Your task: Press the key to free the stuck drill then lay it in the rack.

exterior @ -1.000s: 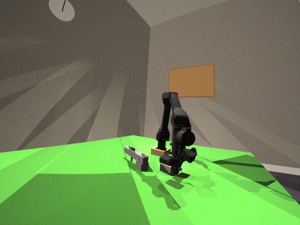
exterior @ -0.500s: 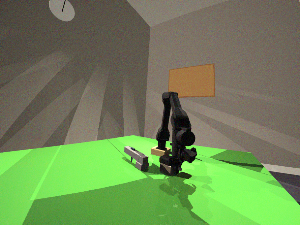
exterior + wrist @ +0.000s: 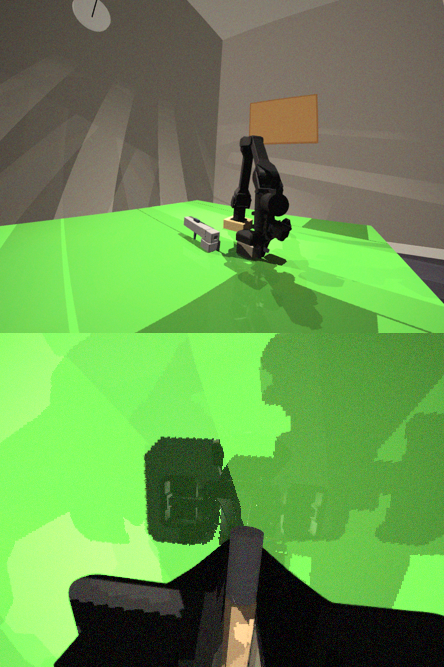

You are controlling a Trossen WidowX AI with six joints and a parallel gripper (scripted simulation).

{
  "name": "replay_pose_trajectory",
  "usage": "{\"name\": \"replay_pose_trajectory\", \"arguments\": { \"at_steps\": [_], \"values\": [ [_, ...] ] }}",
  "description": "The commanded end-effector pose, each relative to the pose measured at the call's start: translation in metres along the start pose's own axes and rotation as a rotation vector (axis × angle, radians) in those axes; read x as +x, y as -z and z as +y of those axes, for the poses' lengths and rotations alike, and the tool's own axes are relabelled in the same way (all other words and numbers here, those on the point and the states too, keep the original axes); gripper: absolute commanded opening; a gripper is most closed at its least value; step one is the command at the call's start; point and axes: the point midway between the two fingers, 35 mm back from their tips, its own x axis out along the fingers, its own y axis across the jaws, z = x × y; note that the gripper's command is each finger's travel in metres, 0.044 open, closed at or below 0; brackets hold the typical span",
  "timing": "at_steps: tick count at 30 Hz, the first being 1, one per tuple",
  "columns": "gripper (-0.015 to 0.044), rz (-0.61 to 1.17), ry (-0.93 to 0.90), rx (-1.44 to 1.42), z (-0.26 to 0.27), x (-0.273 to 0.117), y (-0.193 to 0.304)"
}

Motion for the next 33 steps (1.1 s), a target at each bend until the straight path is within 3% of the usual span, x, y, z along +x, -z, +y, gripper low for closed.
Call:
{"name": "replay_pose_trajectory", "arguments": {
  "at_steps": [1, 10, 27, 33],
  "values": [
    [0.0, 0.022, 0.0, 0.002, -0.001, 0.005, 0.007],
    [0.0, 0.022, 0.0, 0.002, -0.001, 0.005, 0.007],
    [0.044, 0.0, 0.0, 0.0, 0.0, 0.0, 0.0],
    [0.044, 0.022, 0.0, 0.002, 0.001, -0.027, 0.001]
  ]
}}
